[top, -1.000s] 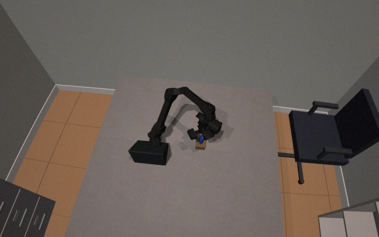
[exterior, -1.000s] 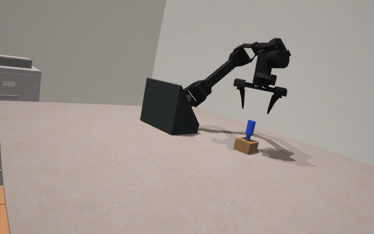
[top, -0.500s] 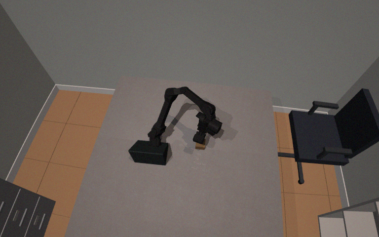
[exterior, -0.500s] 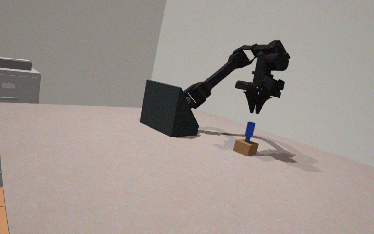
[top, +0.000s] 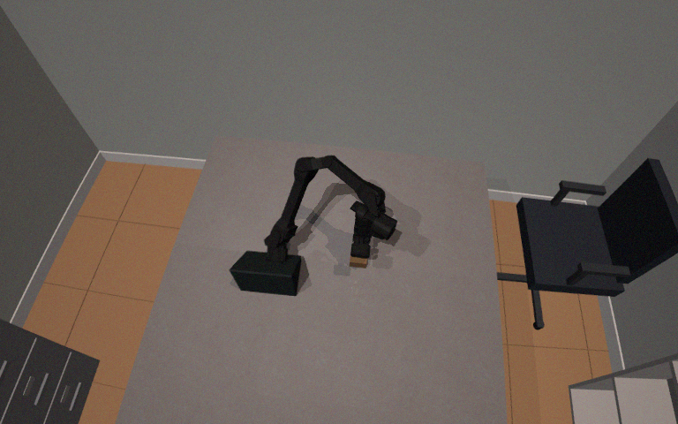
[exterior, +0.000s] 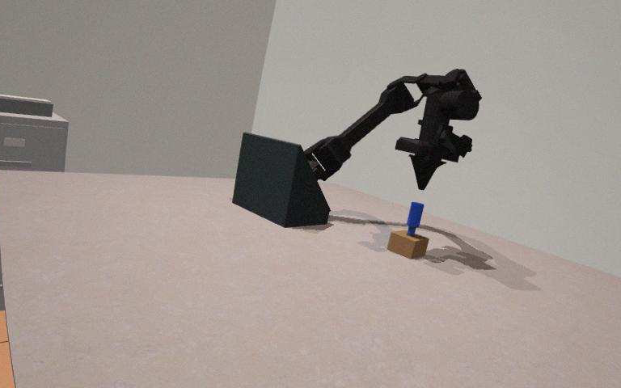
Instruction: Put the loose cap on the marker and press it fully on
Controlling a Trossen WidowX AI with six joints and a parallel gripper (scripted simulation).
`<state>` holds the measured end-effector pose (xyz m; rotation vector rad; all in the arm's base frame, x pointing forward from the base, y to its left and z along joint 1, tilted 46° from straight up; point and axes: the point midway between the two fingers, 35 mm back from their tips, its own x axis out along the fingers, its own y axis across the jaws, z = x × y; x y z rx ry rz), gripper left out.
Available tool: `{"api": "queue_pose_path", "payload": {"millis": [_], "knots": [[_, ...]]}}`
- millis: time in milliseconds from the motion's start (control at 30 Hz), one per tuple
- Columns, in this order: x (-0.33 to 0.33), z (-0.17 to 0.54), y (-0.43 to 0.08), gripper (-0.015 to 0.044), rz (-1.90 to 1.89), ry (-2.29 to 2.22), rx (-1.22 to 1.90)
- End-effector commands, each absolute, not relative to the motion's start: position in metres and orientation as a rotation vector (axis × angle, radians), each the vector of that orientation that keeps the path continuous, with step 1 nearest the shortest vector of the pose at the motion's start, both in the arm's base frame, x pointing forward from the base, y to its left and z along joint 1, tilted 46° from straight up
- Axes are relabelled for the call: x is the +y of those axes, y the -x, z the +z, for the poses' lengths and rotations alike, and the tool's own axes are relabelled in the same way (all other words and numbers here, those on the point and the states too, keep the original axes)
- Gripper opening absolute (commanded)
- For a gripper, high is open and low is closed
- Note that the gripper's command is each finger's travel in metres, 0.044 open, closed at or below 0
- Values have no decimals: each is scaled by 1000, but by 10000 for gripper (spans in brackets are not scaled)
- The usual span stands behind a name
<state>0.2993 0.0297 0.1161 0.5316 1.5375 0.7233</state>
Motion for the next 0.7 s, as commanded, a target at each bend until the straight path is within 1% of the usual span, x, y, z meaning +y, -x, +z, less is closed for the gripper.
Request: {"api": "queue_pose_path", "payload": {"millis": [0, 667], "knots": [[33, 114, -298, 0, 732, -530, 1536], [54, 93, -295, 0, 733, -530, 1536]]}}
